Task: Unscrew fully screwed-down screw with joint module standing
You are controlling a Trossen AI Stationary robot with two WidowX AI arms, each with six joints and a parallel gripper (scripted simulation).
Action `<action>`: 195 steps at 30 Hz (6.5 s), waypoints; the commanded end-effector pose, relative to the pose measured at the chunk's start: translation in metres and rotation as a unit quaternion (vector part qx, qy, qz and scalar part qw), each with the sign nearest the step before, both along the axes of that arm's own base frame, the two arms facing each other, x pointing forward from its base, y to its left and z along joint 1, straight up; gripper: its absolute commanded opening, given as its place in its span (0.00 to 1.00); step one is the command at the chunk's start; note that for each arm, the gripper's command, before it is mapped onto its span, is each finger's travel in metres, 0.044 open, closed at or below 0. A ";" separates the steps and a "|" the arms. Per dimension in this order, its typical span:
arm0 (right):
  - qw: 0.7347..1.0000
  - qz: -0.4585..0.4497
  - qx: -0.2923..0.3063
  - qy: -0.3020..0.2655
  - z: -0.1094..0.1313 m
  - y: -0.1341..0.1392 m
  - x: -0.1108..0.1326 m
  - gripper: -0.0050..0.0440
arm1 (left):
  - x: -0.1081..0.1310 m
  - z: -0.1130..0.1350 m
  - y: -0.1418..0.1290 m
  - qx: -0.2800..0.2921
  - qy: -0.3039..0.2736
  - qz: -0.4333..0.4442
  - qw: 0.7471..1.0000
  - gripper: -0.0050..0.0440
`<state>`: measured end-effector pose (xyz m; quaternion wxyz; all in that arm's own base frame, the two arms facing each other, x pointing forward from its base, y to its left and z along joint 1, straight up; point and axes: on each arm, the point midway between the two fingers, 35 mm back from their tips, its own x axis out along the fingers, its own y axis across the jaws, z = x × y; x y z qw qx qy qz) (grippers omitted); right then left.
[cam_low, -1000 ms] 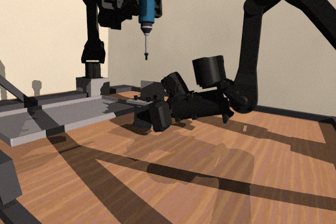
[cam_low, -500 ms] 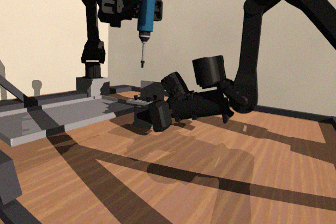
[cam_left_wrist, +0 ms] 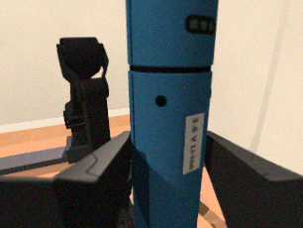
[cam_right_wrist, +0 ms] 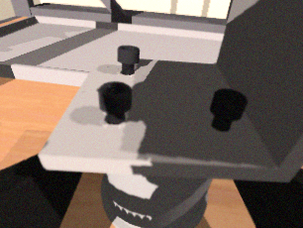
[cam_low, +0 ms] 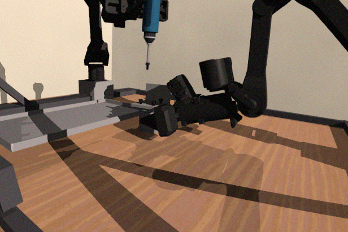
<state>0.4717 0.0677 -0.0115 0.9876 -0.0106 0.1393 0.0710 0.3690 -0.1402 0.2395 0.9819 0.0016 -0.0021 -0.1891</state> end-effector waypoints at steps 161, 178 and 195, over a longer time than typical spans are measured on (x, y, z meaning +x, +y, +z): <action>0.988 -0.001 -0.022 0.152 0.177 -0.022 -0.093 1.00 | -0.134 -0.258 0.203 -0.669 0.154 0.719 -0.108 0.43; 0.988 -0.001 -0.022 0.152 0.177 -0.022 -0.093 1.00 | -0.129 -0.235 0.203 -0.675 0.154 0.713 -0.106 0.82; 0.988 -0.001 -0.022 0.152 0.177 -0.022 -0.093 1.00 | -0.128 -0.188 0.203 -0.672 0.154 0.717 -0.107 1.00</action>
